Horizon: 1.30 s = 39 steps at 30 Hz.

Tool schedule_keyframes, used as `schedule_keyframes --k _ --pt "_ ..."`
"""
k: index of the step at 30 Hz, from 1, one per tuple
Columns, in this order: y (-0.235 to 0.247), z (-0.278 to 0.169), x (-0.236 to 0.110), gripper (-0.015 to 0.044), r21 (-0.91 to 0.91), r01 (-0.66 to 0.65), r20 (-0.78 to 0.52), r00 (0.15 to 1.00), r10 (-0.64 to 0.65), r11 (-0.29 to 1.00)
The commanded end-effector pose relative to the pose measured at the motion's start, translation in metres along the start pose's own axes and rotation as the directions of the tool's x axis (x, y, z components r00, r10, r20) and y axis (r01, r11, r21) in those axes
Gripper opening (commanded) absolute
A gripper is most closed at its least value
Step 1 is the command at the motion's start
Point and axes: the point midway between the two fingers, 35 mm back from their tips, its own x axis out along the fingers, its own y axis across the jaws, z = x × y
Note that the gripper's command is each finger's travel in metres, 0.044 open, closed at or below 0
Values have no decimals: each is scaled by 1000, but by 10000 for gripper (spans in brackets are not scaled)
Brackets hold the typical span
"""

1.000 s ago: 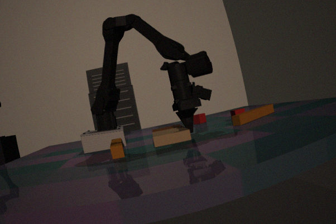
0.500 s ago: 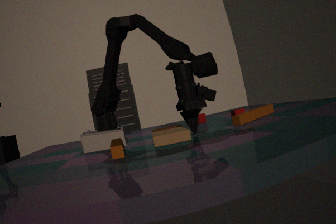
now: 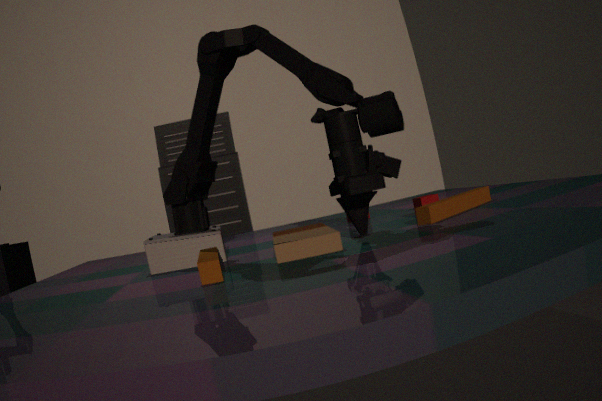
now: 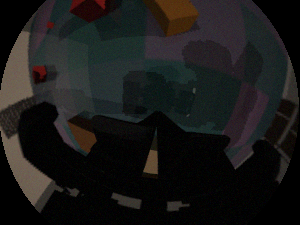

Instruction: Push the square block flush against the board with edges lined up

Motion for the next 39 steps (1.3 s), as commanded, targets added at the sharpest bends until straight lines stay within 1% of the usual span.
schedule_keyframes --k 1,3,7,14,20,26,32,39 --pt "0 7 1 0 3 2 -2 1000 -2 1000" --pt "0 4 -3 0 0 0 0 1000 0 1000" --pt "0 4 -51 0 3 2 -2 1000 -2 1000" --pt "-2 5 -52 0 23 6 11 1000 -6 1000" --pt "-18 -6 -53 0 221 6 7 1000 -8 975" --pt "-34 -19 -53 0 416 7 4 1000 -9 909" --pt "-49 -32 -53 0 593 9 0 1000 -11 805" --pt "-65 -48 -54 0 767 10 -4 1000 -12 641"
